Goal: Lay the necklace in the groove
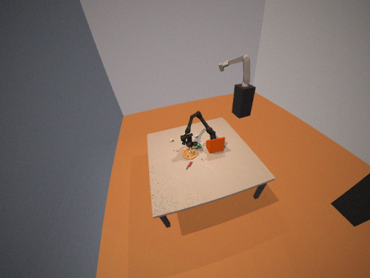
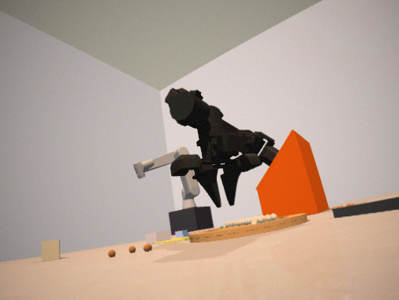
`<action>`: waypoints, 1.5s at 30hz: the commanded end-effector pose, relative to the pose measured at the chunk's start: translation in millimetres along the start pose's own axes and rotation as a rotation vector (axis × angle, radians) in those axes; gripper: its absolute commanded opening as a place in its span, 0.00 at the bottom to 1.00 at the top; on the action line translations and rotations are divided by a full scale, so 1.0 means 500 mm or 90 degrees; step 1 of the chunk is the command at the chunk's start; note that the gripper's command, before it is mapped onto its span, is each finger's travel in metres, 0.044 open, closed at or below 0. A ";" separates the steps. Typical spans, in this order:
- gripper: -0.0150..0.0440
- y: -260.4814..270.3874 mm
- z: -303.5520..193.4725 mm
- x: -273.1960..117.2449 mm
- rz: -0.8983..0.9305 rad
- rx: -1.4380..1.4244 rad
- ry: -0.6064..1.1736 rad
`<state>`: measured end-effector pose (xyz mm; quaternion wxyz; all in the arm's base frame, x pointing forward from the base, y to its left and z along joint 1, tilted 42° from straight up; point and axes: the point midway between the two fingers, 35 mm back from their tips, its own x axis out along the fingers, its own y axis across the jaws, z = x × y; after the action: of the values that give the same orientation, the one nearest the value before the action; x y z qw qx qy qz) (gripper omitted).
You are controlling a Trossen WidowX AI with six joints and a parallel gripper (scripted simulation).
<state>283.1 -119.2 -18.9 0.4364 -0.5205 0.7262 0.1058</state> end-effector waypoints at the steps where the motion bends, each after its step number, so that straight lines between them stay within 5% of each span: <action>1: 0.46 -0.006 0.000 -0.006 -0.003 -0.025 -0.003; 39: 0.46 -0.006 0.000 0.075 -0.003 -0.026 -0.002; 45: 0.25 -0.009 -0.001 0.070 -0.005 -0.021 -0.003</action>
<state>283.4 -145.0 -43.9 0.4292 -0.5302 0.7217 0.1175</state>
